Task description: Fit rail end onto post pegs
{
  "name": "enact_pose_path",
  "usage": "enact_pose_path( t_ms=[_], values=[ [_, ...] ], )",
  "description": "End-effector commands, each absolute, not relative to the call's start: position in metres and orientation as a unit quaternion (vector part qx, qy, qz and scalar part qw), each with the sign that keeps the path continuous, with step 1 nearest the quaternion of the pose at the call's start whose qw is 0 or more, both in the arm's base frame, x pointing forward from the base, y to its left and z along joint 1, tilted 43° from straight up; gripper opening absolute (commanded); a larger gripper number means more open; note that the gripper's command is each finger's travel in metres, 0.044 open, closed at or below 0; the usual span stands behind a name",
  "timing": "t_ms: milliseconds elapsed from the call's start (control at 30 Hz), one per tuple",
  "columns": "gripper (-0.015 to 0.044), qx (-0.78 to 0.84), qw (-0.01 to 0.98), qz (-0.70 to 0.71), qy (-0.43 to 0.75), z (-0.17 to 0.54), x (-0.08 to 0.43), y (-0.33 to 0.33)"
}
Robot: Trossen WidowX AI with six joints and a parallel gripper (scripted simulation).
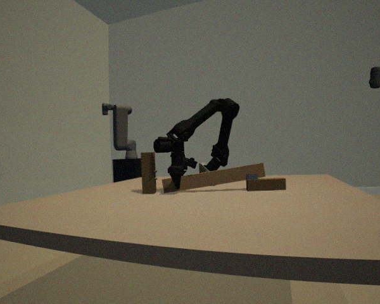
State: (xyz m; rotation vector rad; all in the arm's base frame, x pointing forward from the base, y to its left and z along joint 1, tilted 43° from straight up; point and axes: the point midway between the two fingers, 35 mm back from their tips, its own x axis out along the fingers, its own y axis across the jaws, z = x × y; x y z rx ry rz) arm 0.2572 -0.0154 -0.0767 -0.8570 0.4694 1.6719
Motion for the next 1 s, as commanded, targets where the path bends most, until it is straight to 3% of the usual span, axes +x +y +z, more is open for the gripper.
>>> enact_pose_path(
  t_ms=[0,167,433,967],
  values=[
    [0.0204,-0.362,0.569,0.710,0.201,-0.0769,0.2574,-0.0149],
    [0.0072,-0.362,0.569,0.710,0.201,-0.0769,0.2574,-0.0149],
    [0.0000,-0.362,0.569,0.710,0.201,-0.0769,0.2574,-0.0149],
    [0.0000,-0.362,0.569,0.710,0.201,-0.0750,0.2577,-0.0170]
  ],
)
